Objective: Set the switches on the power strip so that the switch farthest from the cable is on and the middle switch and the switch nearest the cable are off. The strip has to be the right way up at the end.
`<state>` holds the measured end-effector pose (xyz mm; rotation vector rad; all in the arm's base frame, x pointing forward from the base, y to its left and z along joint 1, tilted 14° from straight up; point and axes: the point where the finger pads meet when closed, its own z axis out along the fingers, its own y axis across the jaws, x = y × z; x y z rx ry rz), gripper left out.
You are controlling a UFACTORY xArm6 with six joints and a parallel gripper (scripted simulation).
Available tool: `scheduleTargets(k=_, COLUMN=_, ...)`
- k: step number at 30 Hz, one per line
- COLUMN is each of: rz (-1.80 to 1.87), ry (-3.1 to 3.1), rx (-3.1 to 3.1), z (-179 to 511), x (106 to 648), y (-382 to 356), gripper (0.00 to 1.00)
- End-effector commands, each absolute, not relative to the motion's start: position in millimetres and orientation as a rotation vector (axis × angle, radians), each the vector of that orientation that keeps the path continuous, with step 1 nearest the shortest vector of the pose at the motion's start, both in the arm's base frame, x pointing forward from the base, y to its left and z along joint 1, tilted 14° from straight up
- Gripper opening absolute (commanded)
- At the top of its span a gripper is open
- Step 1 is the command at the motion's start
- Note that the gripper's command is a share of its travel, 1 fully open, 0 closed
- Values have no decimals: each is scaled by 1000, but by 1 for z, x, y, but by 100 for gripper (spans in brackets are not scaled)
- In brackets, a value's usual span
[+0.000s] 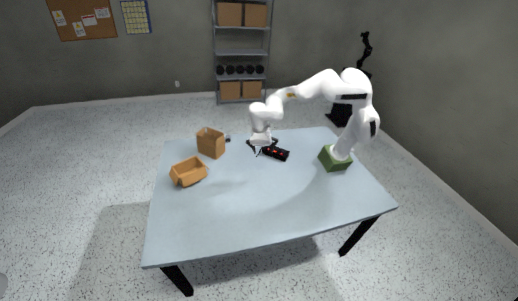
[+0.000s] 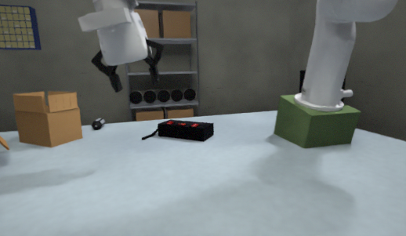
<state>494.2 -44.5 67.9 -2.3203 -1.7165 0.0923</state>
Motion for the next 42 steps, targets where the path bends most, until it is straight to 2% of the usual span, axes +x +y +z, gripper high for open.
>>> scheduleTargets(k=1, rz=87, ry=-1718, rx=-2323, z=70, x=496, y=-45, gripper=100)
scheduleTargets(k=23, rz=80, ry=-1741, rx=-2305, z=69, x=495, y=-46, gripper=100)
scheduleTargets(k=42, rz=-92, ry=-2226, rx=-1842, z=48, x=482, y=-64, gripper=100)
